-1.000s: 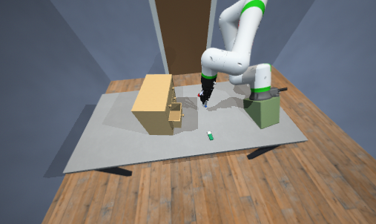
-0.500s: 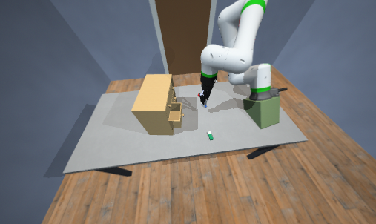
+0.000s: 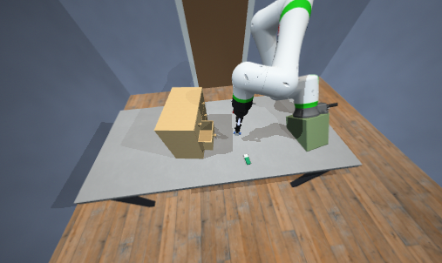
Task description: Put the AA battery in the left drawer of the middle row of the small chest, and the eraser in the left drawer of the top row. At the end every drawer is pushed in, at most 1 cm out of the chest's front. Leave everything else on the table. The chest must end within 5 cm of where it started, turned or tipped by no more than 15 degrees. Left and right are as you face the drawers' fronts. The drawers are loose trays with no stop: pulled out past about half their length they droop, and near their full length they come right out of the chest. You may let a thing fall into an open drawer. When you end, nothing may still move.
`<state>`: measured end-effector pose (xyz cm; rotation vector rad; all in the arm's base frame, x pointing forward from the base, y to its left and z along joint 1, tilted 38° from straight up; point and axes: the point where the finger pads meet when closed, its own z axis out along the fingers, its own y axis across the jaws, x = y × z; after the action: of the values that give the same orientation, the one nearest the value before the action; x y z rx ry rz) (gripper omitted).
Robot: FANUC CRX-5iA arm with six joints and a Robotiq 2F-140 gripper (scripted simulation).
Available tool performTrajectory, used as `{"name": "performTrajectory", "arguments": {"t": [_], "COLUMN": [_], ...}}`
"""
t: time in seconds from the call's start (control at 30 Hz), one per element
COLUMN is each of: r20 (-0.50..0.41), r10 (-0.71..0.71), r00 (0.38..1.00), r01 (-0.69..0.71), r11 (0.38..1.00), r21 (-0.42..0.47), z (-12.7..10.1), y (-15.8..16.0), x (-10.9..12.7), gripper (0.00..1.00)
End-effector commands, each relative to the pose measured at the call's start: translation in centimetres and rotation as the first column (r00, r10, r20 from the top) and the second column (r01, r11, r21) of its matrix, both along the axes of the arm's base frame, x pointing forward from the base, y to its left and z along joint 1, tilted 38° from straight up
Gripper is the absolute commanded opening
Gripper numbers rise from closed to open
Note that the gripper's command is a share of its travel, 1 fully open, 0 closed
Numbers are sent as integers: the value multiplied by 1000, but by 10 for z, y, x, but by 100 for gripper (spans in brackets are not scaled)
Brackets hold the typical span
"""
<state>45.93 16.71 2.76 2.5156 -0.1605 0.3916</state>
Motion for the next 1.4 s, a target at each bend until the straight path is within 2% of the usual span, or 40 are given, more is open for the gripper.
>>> {"name": "performTrajectory", "arguments": {"t": [0.0,0.47,0.73,1.23,1.37], "r20": [-99,-101,-101,-101,-101], "r10": [107,109,109,109,109], "r00": [989,989,989,989,989], "r01": [-110,-113,-113,-113,-113], "r11": [993,993,993,993,993], "r21": [-30,-31,-31,-31,-31], "z": [-13,-4,14,72,78], "y": [17,24,36,78,82], "x": [6,4,-1,-16,-18], "gripper": [6,6,6,6,6]}}
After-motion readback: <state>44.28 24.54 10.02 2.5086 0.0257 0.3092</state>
